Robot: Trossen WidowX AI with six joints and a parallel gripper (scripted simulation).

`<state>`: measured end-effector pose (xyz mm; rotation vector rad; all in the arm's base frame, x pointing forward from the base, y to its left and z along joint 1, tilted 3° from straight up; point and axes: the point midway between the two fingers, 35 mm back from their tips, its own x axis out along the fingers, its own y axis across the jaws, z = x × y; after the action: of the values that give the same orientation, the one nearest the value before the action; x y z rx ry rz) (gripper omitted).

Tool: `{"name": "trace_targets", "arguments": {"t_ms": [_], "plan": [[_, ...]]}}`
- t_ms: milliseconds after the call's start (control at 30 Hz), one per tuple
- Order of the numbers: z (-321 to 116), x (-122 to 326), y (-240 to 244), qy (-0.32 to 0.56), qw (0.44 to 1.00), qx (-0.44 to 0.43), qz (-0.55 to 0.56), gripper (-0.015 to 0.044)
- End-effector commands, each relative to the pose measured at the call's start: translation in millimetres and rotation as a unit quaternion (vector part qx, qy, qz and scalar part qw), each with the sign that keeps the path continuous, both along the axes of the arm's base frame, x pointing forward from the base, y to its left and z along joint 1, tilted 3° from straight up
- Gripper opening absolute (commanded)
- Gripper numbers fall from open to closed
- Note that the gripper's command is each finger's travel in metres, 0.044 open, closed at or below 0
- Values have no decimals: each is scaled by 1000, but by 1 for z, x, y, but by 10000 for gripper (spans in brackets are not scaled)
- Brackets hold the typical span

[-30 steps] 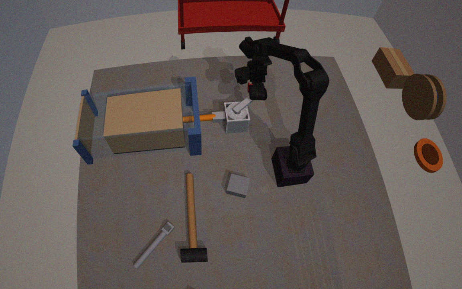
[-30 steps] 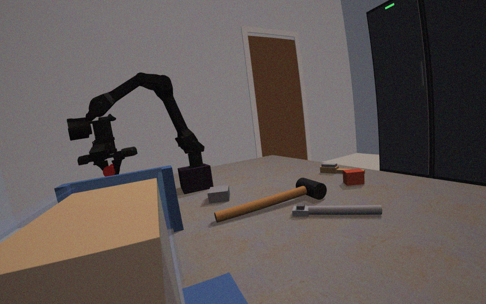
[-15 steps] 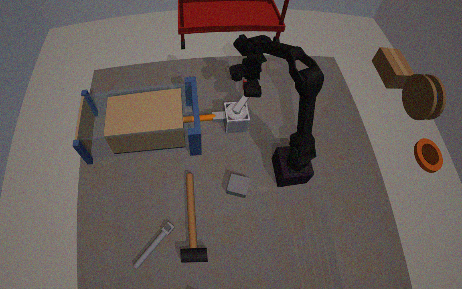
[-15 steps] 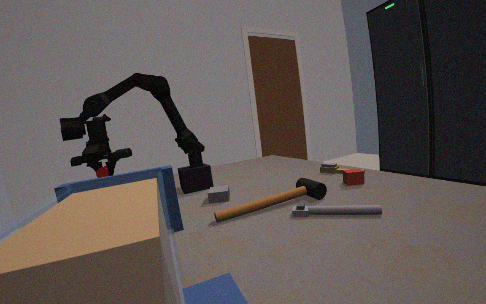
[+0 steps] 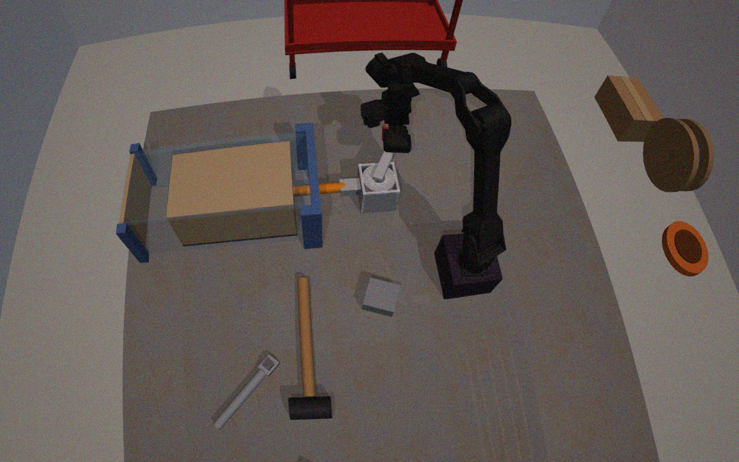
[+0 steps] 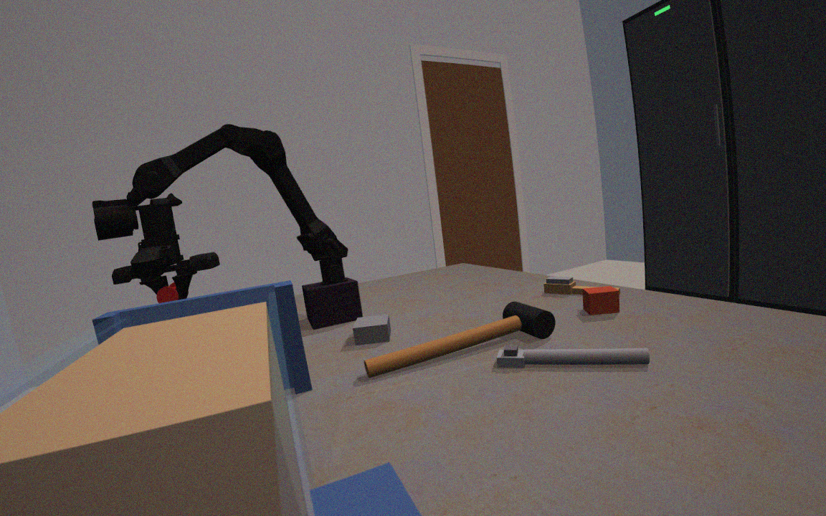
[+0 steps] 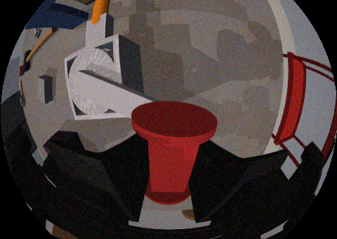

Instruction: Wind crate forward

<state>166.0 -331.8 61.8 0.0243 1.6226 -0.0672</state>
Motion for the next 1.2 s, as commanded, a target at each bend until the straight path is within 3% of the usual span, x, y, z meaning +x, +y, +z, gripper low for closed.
{"name": "trace_targets", "arguments": {"t_ms": [0, 1167], "plan": [[-1, 15, -4, -12, 1000, -6, 6, 0], [-1, 61, -3, -14, 1000, -6, 6, 0]]}}
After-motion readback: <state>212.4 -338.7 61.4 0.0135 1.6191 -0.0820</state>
